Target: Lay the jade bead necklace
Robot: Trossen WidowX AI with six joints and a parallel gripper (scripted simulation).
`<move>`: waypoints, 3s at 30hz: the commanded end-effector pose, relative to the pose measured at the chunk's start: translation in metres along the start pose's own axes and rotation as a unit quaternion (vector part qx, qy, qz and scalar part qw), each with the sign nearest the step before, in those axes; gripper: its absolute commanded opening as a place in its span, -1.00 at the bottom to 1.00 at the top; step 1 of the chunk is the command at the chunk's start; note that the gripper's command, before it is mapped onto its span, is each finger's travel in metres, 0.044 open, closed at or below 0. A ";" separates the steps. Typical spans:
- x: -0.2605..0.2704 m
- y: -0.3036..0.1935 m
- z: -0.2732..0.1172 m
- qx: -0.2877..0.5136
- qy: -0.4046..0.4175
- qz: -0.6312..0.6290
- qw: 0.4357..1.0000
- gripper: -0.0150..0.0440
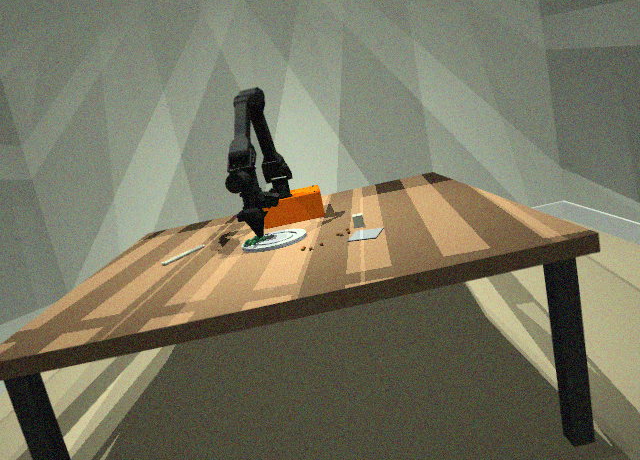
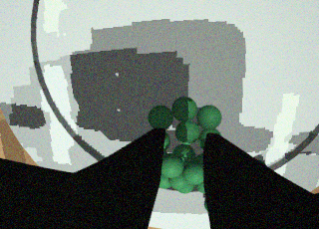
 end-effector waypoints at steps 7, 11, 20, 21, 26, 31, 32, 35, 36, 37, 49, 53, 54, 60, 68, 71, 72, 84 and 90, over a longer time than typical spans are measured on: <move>0.000 0.000 0.000 0.000 -0.001 0.000 1.000 -0.49; 0.000 0.000 0.000 0.000 -0.001 0.000 1.000 -0.49; 0.000 0.000 0.000 0.000 -0.001 0.000 1.000 -0.49; 0.000 0.000 -0.001 0.000 -0.001 0.000 1.000 -0.49; 0.000 0.000 -0.008 -0.001 0.001 -0.003 1.000 -0.49; 0.000 0.000 -0.008 -0.001 0.001 -0.003 1.000 -0.49; 0.000 0.000 -0.008 -0.001 0.001 -0.003 1.000 -0.49; -0.004 0.002 -0.008 -0.001 0.001 -0.003 1.000 -0.49; -0.007 0.003 -0.009 -0.001 0.001 -0.003 1.000 -0.49; -0.010 0.005 -0.009 -0.001 0.001 -0.003 1.000 -0.49; -0.027 0.014 -0.006 -0.001 0.000 -0.003 1.000 -0.49; -0.027 0.014 0.000 -0.001 0.000 -0.003 1.000 -0.49; -0.027 0.014 0.001 -0.001 0.000 -0.003 1.000 -0.49; -0.027 0.014 -0.001 -0.001 -0.004 -0.005 1.000 -0.31; -0.027 0.014 -0.001 -0.001 -0.004 -0.005 1.000 0.40; -0.027 0.014 -0.002 -0.001 -0.004 -0.005 1.000 0.67; -0.027 0.014 -0.003 -0.001 -0.003 -0.004 1.000 0.75; -0.026 0.014 -0.009 -0.001 0.000 -0.003 1.000 1.00; -0.026 0.014 -0.009 -0.001 0.000 -0.003 1.000 1.00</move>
Point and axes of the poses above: the point midway between the two fingers, 35 mm back from their tips, its own z axis out along the fingers, its own x axis across the jaws, y = z × x, the point moved 10 cm from there along -z, back along the fingers, and after that the axes turned 13 degrees about z, right-handed, at the moved point
